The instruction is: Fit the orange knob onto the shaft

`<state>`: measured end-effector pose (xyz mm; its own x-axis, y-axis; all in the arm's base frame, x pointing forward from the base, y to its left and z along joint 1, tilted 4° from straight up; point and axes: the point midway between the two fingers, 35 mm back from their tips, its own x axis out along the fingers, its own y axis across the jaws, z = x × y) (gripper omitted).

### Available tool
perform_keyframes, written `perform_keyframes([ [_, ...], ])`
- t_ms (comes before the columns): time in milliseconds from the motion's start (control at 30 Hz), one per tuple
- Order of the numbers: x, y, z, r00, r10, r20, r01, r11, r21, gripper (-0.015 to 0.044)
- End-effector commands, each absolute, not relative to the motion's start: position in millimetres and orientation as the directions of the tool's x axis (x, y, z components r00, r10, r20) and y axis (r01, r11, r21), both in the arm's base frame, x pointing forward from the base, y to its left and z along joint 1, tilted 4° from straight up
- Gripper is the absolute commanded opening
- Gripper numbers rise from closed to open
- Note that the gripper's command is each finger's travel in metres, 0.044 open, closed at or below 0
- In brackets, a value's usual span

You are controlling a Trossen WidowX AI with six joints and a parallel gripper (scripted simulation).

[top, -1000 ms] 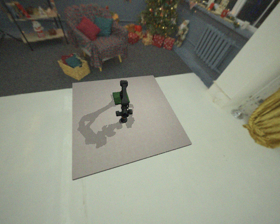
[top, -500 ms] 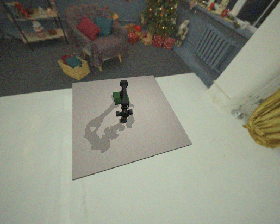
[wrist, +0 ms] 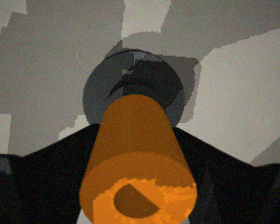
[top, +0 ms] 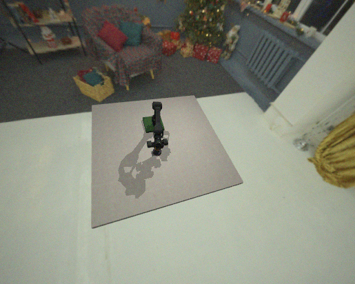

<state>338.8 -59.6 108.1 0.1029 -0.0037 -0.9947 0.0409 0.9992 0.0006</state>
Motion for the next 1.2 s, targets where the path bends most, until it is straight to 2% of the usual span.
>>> perform_keyframes([
  [0,336.7,-59.7,107.3,0.102,0.001,-0.995,0.042,0.999,0.005,0.0000],
  [367,336.8,-60.4,112.7,0.102,0.001,-0.995,0.033,0.999,0.004,0.0000],
  [600,339.2,-60.9,113.1,0.102,0.001,-0.995,-0.165,0.986,-0.016,0.0000],
  [1167,341.5,-59.4,111.3,0.102,0.001,-0.995,-0.165,0.986,-0.016,0.0000],
])
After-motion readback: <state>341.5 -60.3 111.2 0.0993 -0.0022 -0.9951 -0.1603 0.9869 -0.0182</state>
